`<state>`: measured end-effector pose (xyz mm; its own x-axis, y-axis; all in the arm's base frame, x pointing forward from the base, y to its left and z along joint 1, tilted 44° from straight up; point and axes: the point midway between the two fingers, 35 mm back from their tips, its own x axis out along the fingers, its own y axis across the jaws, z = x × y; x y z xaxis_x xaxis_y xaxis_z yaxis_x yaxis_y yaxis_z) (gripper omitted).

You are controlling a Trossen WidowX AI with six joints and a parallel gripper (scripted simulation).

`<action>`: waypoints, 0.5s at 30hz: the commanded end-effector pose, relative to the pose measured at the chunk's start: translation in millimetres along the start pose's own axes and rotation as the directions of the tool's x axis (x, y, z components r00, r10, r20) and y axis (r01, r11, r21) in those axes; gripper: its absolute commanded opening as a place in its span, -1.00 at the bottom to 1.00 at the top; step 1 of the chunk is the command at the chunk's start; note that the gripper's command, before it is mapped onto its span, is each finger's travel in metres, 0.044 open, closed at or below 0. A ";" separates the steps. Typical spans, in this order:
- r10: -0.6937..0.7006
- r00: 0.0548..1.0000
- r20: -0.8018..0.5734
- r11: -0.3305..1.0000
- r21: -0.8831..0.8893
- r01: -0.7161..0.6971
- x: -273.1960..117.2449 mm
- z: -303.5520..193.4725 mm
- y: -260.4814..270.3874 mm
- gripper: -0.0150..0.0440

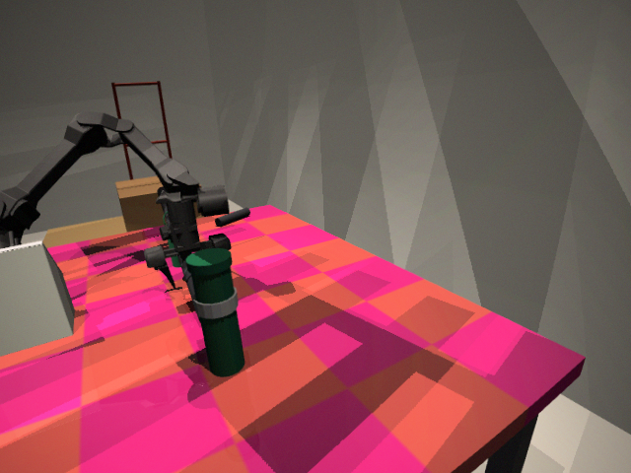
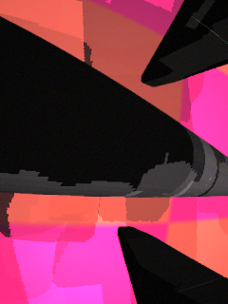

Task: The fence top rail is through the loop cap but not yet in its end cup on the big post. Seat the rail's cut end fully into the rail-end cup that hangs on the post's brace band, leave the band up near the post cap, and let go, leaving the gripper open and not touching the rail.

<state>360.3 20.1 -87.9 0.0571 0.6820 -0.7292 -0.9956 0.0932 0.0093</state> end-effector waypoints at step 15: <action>0.003 1.000 0.007 1.000 0.011 -0.003 4.0 -0.6 1.6 -0.07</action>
<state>358.4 21.9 -91.3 0.0517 0.6833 -0.7283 -0.9953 0.0947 0.0182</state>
